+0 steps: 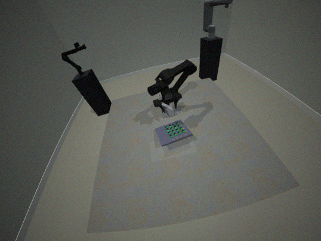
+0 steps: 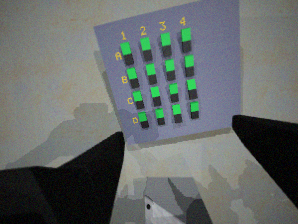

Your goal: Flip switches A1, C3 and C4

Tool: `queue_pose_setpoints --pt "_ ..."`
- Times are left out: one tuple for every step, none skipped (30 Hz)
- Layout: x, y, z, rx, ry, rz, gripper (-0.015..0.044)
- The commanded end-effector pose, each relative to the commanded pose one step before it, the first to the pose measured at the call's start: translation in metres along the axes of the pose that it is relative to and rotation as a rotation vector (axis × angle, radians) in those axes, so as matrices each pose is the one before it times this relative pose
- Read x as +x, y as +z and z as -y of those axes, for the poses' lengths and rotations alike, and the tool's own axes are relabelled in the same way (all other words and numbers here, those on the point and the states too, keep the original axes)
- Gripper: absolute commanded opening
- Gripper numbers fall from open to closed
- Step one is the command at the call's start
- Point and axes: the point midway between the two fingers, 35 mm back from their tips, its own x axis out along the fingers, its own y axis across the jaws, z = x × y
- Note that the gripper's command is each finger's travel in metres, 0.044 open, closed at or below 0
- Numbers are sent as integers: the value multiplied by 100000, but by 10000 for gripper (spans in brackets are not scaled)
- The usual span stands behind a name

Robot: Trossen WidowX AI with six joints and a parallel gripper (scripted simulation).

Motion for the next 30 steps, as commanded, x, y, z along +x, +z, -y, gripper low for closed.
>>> queue_pose_setpoints --pt "142 130 -12 -49 -235 -61 374" --pt "427 392 -48 -162 -669 -152 347" --pt "717 657 -127 -318 -991 -156 321" --pt "910 827 -244 -476 -1016 -40 295" --pt "923 826 -341 -552 -750 110 269" --pt "933 814 -436 -615 -468 235 242" --pt "943 796 -531 -666 -178 332 216" --pt "953 770 -624 -706 120 401 190" --pt "961 735 -713 -733 419 441 164" --pt "971 695 -801 -751 720 455 137" --pt "783 522 -698 -604 788 354 111" --pt "474 298 -443 -362 563 202 85" --pt "159 97 -151 -121 203 65 59" --pt "0 0 0 0 0 0 32" --pt "0 0 0 0 0 0 6" --pt "0 0 0 0 0 0 0" --pt "0 0 0 0 0 0 0" --pt "278 19 9 -7 0 -214 0" --pt "837 48 13 -21 12 -625 0" --pt "1258 48 -19 -28 52 -891 0" --pt "839 17 -37 -16 60 -565 0" --pt "280 3 -17 -5 25 -184 0" --pt "0 0 0 0 0 0 0" --pt "0 0 0 0 0 0 0" --pt "0 0 0 0 0 0 0" --pt "0 0 0 0 0 0 0" --pt "0 0 0 0 0 0 0" --pt "124 4 -2 -2 6 4 0" --pt "371 8 -8 -4 25 16 0" --pt "369 5 -13 -3 35 20 0"
